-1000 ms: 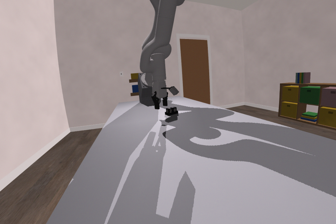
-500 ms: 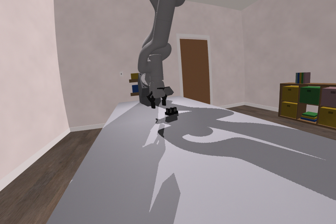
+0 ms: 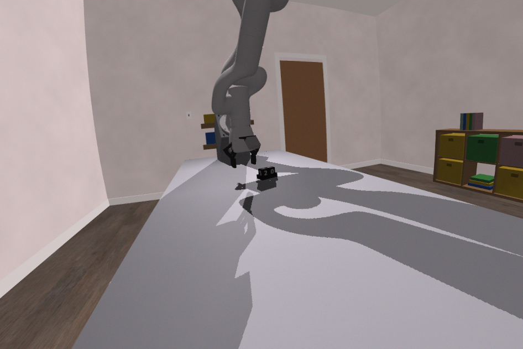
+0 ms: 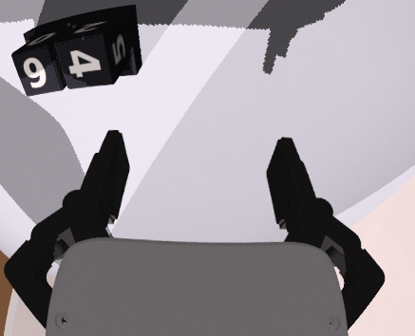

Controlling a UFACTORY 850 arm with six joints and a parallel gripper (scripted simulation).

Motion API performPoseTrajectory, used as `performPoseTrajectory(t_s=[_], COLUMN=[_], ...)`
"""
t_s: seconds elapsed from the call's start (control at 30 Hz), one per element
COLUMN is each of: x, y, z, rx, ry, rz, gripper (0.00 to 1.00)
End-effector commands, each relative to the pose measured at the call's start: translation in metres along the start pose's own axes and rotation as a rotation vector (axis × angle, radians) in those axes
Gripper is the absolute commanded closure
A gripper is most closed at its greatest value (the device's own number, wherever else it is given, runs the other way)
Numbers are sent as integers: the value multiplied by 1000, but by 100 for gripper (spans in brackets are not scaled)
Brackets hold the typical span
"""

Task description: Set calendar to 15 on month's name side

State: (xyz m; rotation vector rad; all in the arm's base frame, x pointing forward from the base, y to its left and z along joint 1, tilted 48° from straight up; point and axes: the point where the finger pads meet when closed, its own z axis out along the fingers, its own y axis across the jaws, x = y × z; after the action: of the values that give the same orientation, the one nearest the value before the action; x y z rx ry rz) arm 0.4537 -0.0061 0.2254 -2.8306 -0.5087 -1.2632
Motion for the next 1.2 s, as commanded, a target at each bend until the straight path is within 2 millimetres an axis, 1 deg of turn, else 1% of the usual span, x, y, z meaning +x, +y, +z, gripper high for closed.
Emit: performPoseTrajectory(t_s=[0.0, 0.07, 0.2, 0.3, 0.33, 0.4, 0.47, 0.63, 0.8, 0.87, 1.17], x=[-8, -9, -12, -12, -12, -29, -36, -36, -36, -36, -36], y=[2, 2, 2, 2, 2, 4, 5, 5, 5, 5, 5], z=[0, 0, 0, 0, 0, 0, 0, 1, 10, 10, 35], rx=[6, 6, 6, 6, 6, 6, 6, 6, 6, 6, 6], ry=[2, 2, 2, 2, 2, 2, 2, 2, 2, 2, 2], rz=[30, 79, 234, 234, 269, 272, 272, 272, 272, 272, 272], gripper=[0, 0, 0, 0, 0, 0, 0, 0, 0, 0, 0])
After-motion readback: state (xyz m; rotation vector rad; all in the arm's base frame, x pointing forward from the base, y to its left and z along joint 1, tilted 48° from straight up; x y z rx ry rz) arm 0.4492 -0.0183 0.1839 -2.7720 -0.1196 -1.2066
